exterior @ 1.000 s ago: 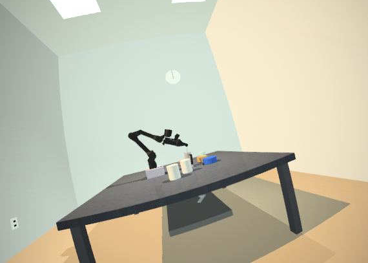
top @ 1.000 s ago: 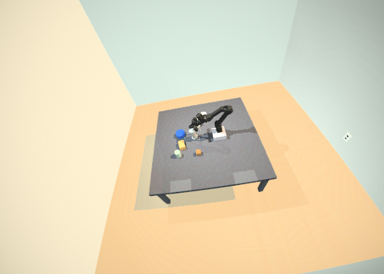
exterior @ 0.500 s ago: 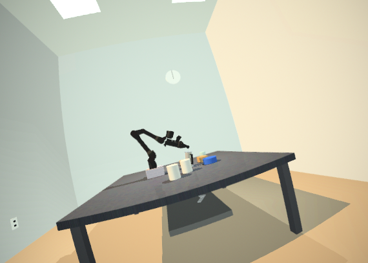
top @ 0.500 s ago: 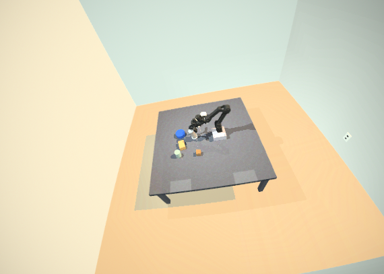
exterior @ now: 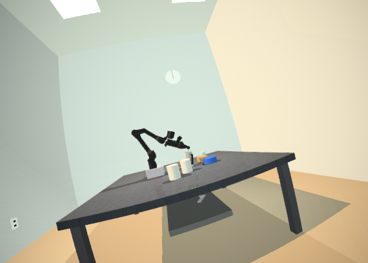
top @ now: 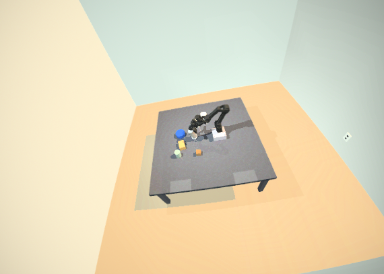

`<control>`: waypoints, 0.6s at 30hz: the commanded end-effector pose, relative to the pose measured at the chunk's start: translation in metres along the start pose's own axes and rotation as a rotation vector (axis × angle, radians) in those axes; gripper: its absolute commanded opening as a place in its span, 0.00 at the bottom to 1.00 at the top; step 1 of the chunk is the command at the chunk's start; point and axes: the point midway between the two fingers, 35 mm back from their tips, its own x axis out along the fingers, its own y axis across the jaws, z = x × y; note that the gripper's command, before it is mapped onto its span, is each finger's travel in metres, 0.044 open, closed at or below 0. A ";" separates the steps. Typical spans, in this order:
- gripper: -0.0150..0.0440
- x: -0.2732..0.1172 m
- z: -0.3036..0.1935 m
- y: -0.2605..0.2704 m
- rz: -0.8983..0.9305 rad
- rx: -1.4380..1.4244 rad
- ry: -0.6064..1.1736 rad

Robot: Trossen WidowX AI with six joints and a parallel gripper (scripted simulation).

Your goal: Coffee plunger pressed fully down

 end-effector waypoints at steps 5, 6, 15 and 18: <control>0.44 0.005 -0.008 0.000 -0.002 0.004 0.032; 0.44 0.005 -0.008 0.000 -0.002 0.004 0.032; 0.44 0.006 -0.006 0.000 -0.002 0.004 0.032; 0.44 0.006 -0.006 0.000 -0.002 0.004 0.032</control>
